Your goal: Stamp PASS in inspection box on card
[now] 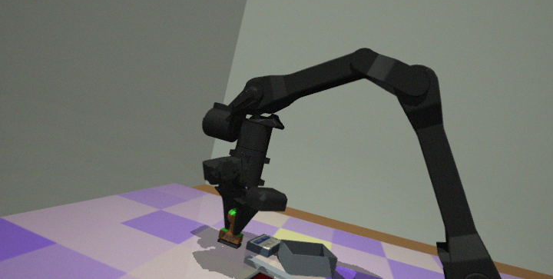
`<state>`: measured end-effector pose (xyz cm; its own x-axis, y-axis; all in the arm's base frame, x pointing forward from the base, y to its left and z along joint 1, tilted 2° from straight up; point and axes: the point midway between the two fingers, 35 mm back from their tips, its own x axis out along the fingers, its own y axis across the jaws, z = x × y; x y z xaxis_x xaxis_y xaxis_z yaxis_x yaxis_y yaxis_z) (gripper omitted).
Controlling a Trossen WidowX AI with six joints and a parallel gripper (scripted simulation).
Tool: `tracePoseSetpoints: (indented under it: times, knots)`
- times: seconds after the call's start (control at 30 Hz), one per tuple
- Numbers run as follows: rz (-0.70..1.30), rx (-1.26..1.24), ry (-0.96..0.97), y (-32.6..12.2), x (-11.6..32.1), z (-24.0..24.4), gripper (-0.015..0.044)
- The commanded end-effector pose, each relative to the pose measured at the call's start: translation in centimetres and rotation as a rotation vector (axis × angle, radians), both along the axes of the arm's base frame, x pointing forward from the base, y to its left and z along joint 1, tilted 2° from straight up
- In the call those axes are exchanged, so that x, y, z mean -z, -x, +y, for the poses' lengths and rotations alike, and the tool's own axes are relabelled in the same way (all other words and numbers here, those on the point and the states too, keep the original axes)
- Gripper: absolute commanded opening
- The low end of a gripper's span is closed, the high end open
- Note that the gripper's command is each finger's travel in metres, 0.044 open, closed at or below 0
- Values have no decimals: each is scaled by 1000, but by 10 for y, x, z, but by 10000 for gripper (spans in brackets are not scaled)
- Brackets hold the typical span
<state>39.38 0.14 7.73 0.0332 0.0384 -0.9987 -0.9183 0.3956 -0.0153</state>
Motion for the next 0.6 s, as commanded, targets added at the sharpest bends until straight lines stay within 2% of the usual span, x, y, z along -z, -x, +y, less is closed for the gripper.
tracePoseSetpoints:
  times: [0.0, 0.57]
  knots:
    - [8, -5, -1, -7, 3, -11, 0]
    - [8, -5, -1, -9, 26, -10, 0]
